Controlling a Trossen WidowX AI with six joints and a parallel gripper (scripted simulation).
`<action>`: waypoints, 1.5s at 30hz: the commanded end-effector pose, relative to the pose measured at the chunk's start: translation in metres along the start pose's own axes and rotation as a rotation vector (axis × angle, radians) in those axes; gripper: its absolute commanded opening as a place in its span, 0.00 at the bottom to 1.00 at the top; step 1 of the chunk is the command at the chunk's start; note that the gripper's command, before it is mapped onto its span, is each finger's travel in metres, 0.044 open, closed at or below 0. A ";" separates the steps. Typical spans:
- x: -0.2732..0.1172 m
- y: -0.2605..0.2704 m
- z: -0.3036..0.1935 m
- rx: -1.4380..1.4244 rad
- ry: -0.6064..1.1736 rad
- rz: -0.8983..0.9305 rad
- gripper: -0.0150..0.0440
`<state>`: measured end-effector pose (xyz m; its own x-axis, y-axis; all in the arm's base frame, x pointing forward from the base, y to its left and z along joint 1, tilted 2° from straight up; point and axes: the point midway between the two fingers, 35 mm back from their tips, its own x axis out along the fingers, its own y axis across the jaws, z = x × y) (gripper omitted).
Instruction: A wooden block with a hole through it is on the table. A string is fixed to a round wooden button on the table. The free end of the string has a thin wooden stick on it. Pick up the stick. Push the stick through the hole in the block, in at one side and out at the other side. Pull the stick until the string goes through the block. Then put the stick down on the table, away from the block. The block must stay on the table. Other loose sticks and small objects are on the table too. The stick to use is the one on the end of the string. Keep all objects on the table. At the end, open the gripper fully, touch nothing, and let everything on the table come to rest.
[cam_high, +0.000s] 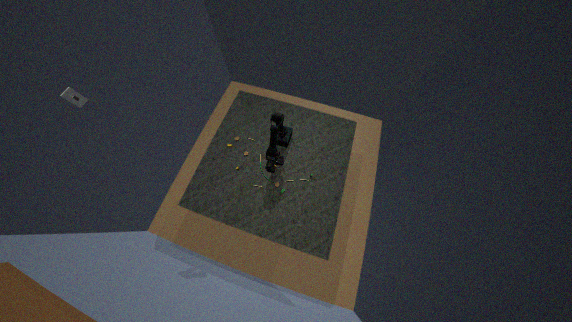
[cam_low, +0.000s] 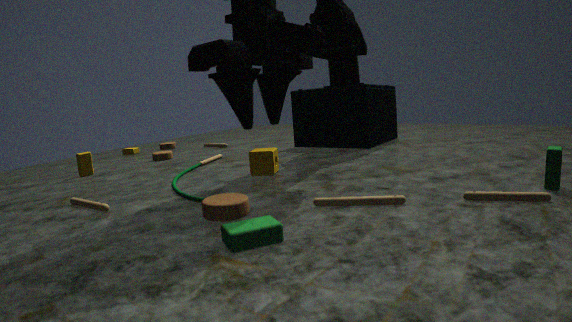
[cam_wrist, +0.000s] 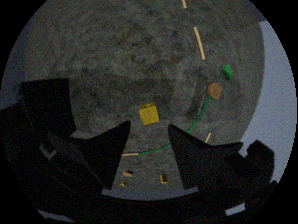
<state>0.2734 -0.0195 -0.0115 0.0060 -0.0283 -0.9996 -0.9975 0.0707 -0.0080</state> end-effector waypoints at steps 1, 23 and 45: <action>0.000 0.000 0.000 0.000 0.000 0.000 0.66; 0.000 0.000 0.000 0.000 0.000 0.000 0.25; 0.000 0.000 0.000 0.000 0.000 0.000 0.66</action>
<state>0.2734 -0.0195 -0.0115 0.0058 -0.0283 -0.9996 -0.9975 0.0707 -0.0078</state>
